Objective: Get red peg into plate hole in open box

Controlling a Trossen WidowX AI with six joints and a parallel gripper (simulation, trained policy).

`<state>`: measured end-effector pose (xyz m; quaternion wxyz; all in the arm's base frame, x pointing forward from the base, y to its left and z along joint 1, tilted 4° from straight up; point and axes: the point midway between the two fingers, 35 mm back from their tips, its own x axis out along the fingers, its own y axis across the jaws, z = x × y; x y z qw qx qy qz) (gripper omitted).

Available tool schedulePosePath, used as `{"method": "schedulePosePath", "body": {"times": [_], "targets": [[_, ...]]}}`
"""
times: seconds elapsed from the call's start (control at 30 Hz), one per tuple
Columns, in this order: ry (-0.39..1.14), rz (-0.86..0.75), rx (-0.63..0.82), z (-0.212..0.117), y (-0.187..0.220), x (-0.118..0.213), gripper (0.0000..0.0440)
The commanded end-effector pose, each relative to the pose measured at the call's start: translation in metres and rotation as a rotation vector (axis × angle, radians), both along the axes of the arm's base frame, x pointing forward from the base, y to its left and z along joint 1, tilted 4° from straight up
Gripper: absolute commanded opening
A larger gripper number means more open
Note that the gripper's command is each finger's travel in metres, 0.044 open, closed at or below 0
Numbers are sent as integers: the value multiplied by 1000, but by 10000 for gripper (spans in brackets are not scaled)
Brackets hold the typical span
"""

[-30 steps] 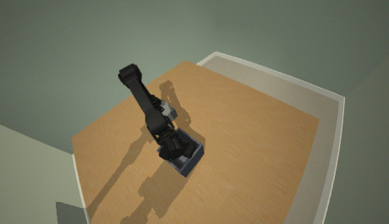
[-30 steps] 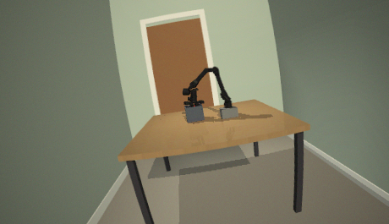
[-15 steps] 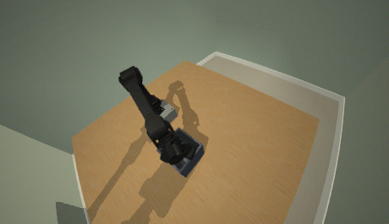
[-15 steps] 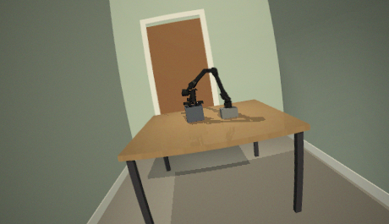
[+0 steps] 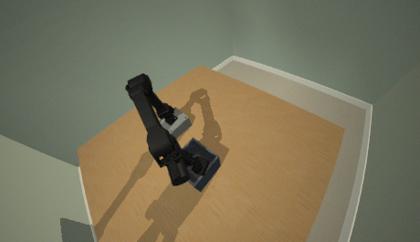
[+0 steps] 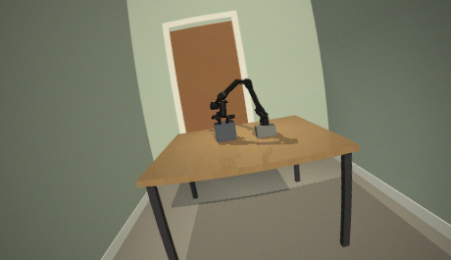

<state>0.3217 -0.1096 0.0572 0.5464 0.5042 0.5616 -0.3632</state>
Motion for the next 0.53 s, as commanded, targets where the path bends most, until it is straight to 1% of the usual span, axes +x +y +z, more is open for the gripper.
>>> {"method": "schedulePosePath", "body": {"times": [0.0, 0.5], "targets": [[-9, -6, 32, 6, -3, 1, 230], [-84, -47, 72, 35, -20, 10, 273]]}}
